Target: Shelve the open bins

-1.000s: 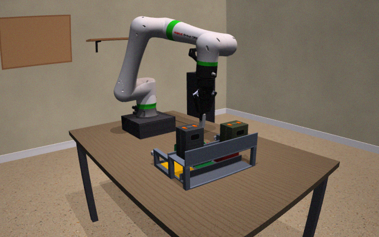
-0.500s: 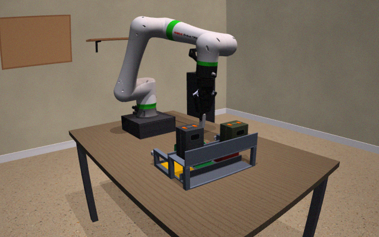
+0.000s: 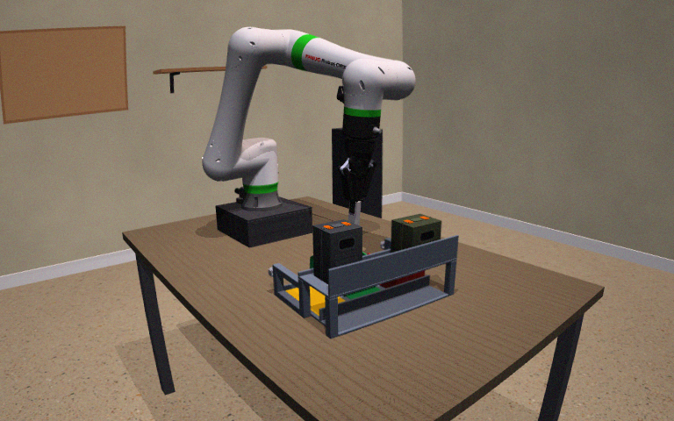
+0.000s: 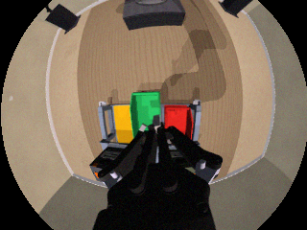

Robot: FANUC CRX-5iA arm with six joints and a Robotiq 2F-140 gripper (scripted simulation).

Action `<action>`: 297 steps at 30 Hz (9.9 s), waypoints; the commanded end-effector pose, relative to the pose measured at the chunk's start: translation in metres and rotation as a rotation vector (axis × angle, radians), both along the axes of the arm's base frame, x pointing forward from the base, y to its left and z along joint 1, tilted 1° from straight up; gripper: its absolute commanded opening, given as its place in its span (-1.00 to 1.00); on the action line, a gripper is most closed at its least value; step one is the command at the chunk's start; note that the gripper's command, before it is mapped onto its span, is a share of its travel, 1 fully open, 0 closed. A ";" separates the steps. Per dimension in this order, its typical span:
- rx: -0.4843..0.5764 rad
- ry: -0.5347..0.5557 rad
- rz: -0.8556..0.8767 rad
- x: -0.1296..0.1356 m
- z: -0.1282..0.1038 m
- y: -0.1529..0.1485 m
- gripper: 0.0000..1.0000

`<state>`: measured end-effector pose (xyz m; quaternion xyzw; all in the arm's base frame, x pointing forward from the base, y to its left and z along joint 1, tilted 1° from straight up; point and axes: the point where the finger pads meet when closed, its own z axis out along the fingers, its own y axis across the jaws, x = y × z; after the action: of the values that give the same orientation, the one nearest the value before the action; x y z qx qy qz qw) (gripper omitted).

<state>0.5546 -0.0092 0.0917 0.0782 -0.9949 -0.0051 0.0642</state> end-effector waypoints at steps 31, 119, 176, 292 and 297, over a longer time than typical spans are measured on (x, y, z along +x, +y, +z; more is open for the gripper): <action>0.084 -0.082 0.977 -0.079 -0.011 -0.026 -1.00; 0.095 -0.101 1.359 -0.113 -0.054 -0.036 -1.00; 0.095 -0.101 1.359 -0.115 -0.133 -0.037 -1.00; 0.095 -0.101 1.359 -0.077 -0.133 -0.039 -1.00; 0.095 -0.101 1.359 -0.074 -0.133 -0.039 -1.00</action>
<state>0.4785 -0.0478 -0.0416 0.6884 -0.7253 -0.0039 0.0031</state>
